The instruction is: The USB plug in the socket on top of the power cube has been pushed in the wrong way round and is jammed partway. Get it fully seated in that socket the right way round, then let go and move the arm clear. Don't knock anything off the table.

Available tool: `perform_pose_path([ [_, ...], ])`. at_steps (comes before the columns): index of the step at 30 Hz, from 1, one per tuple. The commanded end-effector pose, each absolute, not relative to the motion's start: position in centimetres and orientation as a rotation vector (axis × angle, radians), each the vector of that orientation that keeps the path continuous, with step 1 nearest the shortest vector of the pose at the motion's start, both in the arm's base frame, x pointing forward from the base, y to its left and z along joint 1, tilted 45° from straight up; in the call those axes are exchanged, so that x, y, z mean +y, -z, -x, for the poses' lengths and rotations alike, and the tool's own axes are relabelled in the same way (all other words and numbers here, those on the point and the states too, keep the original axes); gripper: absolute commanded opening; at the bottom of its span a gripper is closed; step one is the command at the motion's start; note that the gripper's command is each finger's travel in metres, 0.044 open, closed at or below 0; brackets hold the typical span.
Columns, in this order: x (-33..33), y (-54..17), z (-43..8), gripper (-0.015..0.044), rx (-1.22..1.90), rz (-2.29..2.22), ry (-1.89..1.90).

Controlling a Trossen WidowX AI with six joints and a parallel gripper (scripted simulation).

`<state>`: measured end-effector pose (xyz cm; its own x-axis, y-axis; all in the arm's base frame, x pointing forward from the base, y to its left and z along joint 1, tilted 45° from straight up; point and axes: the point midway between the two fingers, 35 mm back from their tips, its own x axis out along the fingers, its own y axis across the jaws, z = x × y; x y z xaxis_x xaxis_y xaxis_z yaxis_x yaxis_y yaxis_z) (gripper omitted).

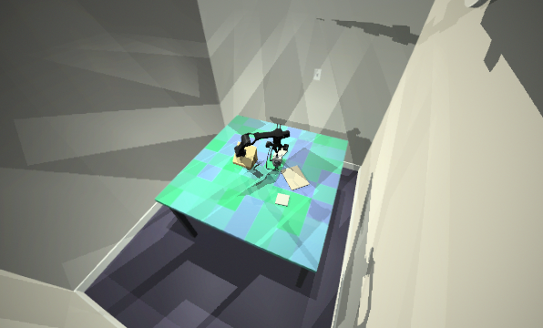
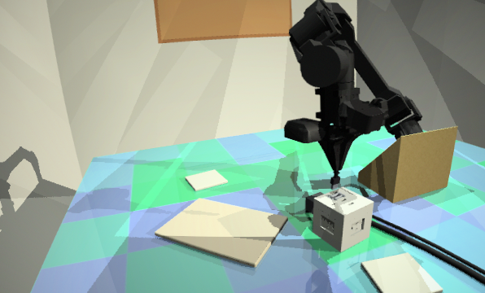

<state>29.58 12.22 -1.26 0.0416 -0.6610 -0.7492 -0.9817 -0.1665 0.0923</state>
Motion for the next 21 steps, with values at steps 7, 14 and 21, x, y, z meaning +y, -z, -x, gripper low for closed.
perform_pose_path([
  [7,12.12,1.45,-29.45,0.0000,1.647,1.872,-0.963],
  [14,12.09,1.53,-29.44,0.0000,1.643,1.871,-0.974],
  [21,12.06,1.62,-29.43,0.0000,1.639,1.870,-0.984],
])
